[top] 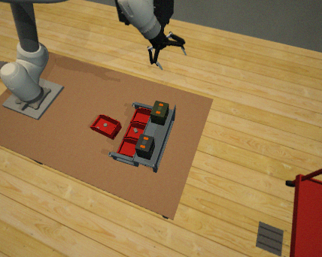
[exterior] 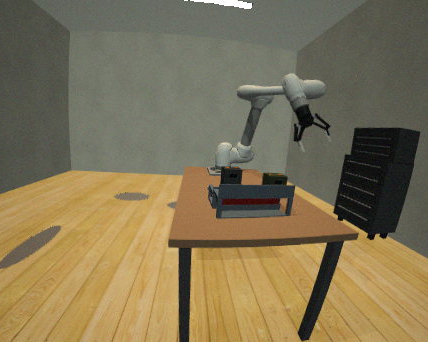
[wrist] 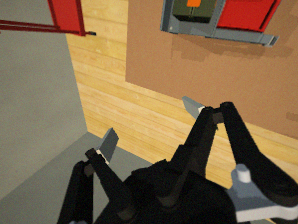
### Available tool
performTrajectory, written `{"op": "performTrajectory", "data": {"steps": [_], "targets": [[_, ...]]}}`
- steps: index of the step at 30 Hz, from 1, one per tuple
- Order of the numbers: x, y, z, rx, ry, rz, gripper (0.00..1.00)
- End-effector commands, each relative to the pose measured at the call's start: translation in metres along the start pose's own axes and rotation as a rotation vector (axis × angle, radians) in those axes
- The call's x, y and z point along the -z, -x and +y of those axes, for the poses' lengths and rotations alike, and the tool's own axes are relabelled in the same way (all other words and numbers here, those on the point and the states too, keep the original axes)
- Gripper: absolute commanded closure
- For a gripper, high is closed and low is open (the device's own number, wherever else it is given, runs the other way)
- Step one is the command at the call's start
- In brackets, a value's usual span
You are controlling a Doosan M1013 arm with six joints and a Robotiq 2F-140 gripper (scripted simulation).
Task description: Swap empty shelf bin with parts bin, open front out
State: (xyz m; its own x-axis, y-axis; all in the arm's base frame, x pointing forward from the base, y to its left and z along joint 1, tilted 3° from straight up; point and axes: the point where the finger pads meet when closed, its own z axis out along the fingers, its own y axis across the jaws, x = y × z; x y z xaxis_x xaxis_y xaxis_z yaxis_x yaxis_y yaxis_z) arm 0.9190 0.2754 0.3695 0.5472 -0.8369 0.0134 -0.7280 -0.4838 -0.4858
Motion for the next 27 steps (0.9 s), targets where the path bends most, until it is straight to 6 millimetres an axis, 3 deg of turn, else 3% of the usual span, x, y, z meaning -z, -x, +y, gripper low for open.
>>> {"op": "performTrajectory", "data": {"steps": [1, 13, 27], "targets": [[0.001, -0.001, 0.001, 0.004, 0.002, 0.000, 0.00], [0.003, -0.004, 0.009, 0.029, 0.014, 0.002, 0.00], [0.011, -0.015, 0.033, 0.101, 0.049, 0.004, 0.00]]}}
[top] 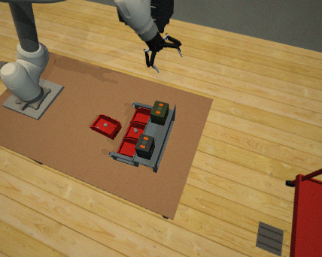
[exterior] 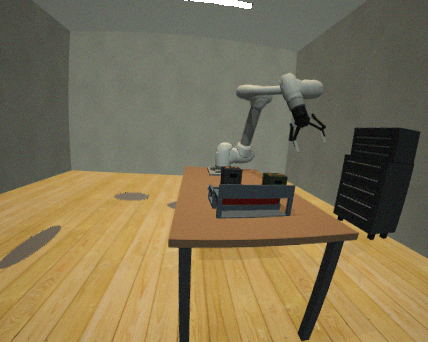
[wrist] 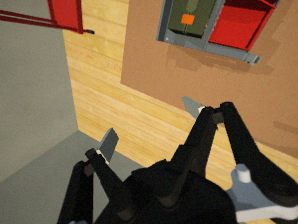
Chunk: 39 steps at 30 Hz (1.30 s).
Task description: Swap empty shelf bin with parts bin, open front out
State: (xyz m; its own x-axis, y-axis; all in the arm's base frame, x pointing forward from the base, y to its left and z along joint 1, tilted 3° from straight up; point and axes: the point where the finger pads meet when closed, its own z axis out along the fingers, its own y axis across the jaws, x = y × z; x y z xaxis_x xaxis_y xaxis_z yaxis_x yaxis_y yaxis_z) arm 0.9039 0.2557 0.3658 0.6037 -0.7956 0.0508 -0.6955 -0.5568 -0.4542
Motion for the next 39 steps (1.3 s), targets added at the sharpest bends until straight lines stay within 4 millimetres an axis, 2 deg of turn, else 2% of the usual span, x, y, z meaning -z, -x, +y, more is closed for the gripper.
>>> {"op": "performTrajectory", "data": {"steps": [1, 12, 14, 16, 29, 31, 39], "targets": [[0.003, -0.007, 0.015, 0.031, 0.021, 0.004, 0.00], [0.016, -0.020, 0.058, 0.153, 0.082, -0.001, 0.00], [0.016, -0.020, 0.058, 0.153, 0.082, -0.001, 0.00], [0.019, -0.022, 0.067, 0.180, 0.096, -0.003, 0.00], [0.046, -0.039, 0.147, 0.398, 0.204, -0.041, 0.00], [0.046, -0.039, 0.147, 0.398, 0.204, -0.041, 0.00], [0.068, -0.047, 0.209, 0.561, 0.281, -0.092, 0.00]]}}
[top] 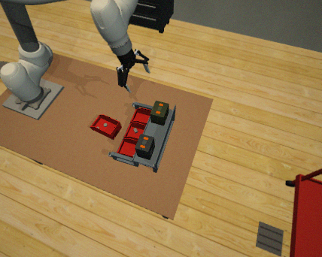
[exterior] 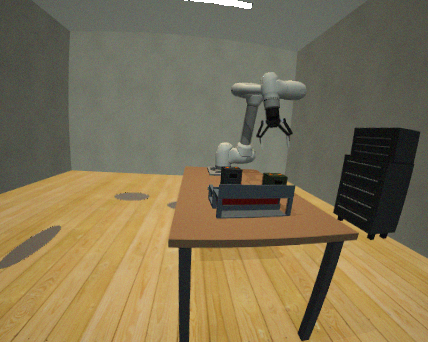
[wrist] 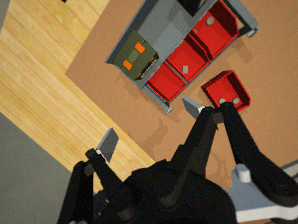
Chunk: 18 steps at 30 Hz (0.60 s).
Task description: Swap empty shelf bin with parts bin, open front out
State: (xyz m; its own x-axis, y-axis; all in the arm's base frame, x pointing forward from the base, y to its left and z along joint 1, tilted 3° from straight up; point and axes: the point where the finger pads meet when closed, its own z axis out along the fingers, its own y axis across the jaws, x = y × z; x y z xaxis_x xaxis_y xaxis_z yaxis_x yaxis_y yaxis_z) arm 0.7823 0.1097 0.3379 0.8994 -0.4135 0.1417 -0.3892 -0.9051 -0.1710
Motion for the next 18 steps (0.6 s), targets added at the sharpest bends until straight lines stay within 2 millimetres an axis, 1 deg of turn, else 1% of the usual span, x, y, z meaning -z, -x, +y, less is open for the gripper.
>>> {"op": "performTrajectory", "data": {"steps": [1, 7, 9, 16, 17, 18], "targets": [[0.004, 0.014, 0.039, 0.092, 0.042, -0.030, 0.00], [0.011, 0.038, 0.089, 0.231, 0.091, -0.085, 0.00], [0.011, 0.038, 0.089, 0.231, 0.091, -0.085, 0.00], [0.021, 0.073, 0.149, 0.404, 0.137, -0.170, 0.00], [0.021, 0.075, 0.154, 0.433, 0.140, -0.175, 0.00], [0.019, 0.074, 0.154, 0.466, 0.139, -0.173, 0.00]]}}
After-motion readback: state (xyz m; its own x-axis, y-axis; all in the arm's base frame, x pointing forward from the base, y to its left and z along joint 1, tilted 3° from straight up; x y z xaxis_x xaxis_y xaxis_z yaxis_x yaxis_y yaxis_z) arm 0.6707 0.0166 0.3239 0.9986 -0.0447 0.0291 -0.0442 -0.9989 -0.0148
